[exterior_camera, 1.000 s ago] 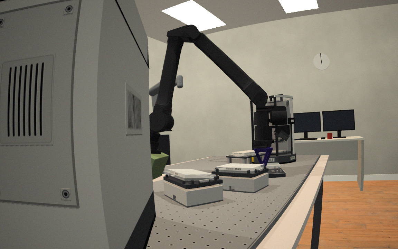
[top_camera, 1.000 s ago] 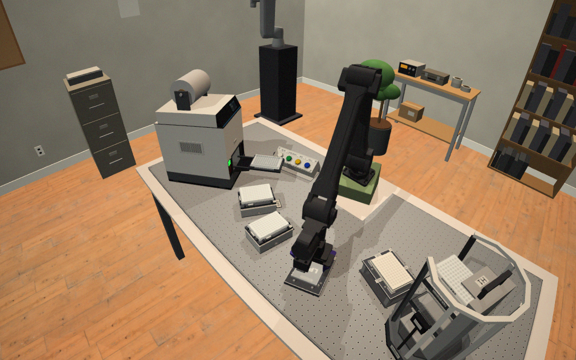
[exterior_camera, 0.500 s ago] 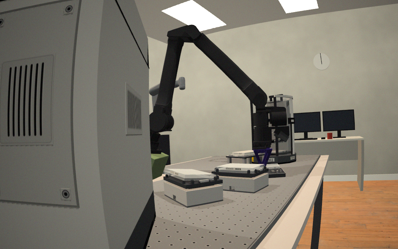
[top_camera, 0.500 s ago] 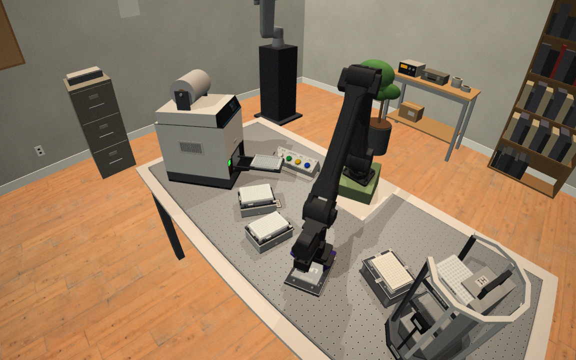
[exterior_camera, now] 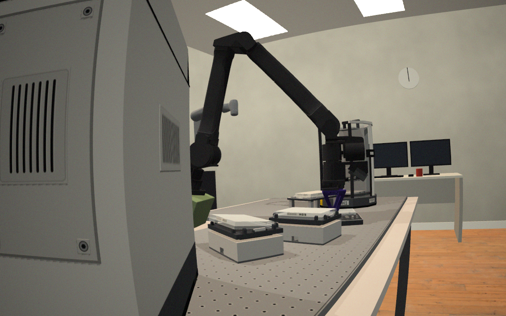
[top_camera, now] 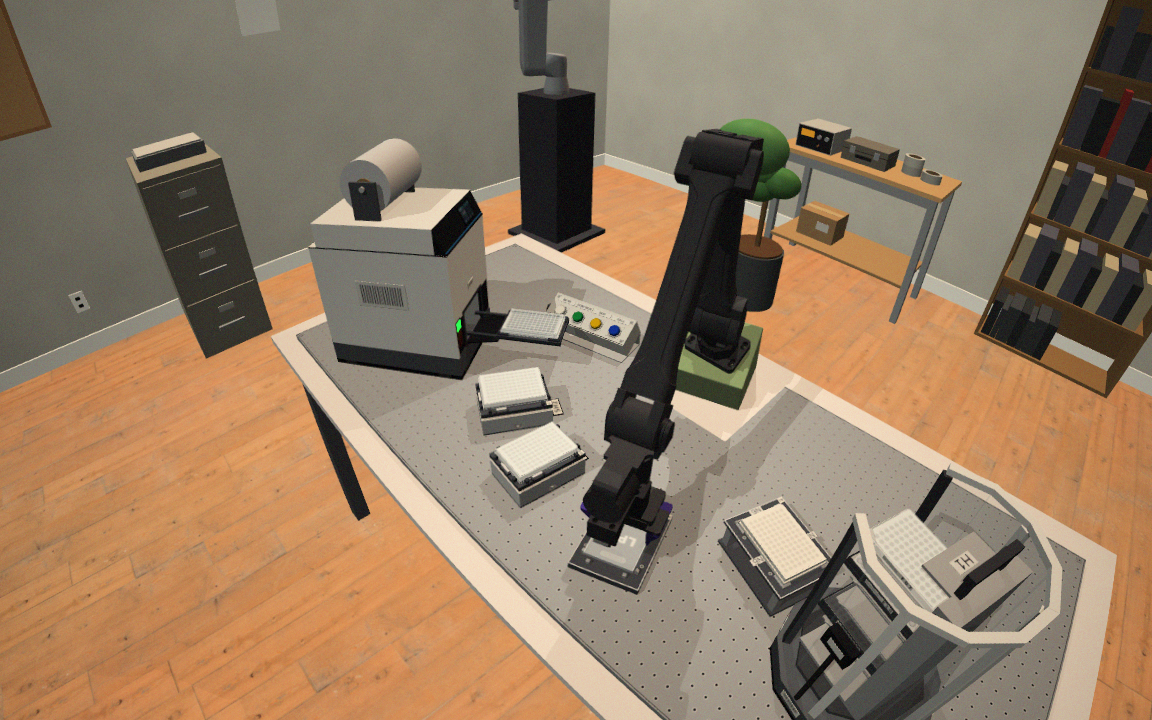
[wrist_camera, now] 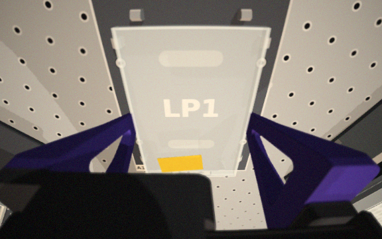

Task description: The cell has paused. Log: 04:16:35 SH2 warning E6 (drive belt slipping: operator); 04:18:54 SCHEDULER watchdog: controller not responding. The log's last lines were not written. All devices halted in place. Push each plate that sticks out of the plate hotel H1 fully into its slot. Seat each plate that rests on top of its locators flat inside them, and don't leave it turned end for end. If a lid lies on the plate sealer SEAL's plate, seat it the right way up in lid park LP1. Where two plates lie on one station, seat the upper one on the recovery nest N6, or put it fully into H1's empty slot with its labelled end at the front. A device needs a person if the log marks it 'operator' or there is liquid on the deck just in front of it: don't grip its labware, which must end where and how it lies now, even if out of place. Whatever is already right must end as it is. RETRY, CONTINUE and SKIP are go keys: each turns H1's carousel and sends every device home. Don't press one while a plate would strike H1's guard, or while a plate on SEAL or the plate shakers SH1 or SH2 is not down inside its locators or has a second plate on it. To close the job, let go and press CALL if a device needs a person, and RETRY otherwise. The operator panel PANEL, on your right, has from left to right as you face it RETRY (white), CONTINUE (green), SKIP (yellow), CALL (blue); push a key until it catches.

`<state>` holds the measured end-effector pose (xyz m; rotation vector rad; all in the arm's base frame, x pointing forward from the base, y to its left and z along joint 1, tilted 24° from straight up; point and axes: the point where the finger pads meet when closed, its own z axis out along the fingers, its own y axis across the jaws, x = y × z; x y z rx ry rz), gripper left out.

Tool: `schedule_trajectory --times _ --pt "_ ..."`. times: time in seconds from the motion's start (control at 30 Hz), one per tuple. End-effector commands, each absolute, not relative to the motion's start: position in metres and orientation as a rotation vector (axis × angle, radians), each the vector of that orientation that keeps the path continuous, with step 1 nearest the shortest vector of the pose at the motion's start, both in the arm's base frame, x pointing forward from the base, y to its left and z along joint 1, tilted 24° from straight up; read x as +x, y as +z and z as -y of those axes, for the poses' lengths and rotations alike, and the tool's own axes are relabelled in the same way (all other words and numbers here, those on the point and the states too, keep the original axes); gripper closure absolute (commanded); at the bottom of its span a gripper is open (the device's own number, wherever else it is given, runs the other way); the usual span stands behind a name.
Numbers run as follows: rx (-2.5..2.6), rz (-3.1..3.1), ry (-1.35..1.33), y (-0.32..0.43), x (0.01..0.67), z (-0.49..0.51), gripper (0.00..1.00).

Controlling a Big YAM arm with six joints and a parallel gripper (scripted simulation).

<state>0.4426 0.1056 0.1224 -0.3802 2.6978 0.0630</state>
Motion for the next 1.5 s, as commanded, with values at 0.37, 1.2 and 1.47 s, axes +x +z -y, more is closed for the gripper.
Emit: schedule_trajectory --times 0.37,1.2,1.47 --pt "-0.380 -2.698 0.067 0.1150 0.4452 -0.1116 0.16" --pt "-0.380 -2.697 0.067 0.1118 0.4470 -0.1122 0.16" --pt "-0.380 -2.695 0.067 0.1118 0.4469 -0.1122 0.16"
